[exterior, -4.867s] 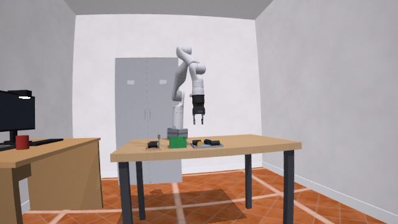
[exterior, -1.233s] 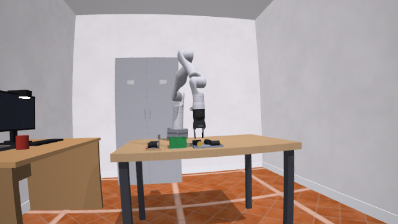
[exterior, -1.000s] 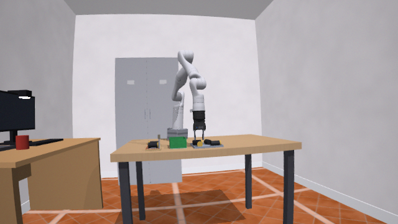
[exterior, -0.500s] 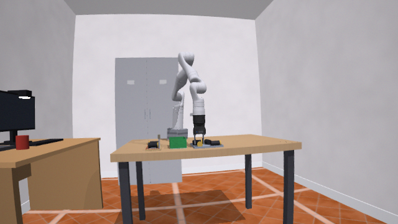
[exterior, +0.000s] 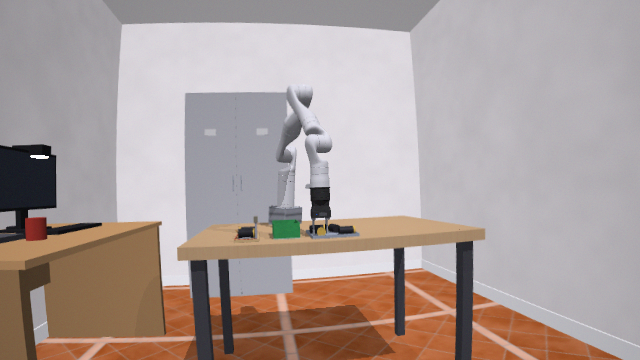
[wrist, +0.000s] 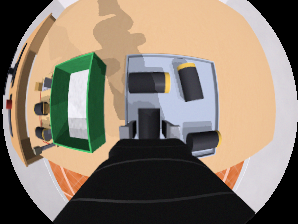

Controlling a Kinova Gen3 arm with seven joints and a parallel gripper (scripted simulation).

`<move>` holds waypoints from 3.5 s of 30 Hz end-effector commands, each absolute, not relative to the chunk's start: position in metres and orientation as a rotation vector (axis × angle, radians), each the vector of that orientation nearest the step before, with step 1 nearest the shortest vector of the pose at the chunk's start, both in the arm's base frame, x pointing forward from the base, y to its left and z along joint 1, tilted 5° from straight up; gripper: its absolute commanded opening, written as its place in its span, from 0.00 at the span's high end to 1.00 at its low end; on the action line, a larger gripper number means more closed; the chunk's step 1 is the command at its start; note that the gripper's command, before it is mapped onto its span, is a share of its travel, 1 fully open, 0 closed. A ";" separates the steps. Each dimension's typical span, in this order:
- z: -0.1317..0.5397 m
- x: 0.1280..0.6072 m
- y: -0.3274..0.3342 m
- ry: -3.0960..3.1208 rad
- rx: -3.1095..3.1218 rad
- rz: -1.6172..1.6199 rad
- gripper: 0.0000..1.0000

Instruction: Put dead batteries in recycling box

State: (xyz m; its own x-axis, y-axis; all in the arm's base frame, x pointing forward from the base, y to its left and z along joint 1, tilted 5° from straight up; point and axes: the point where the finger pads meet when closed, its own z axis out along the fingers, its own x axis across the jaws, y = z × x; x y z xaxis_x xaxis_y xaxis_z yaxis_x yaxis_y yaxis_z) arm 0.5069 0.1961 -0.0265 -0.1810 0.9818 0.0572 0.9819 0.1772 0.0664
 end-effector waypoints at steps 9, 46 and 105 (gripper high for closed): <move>-0.025 0.508 0.196 -2.410 -2.010 -0.141 0.43; 0.019 0.505 0.193 -2.410 -2.010 -0.141 0.43; 0.105 0.500 0.187 -2.504 -1.899 -0.141 0.43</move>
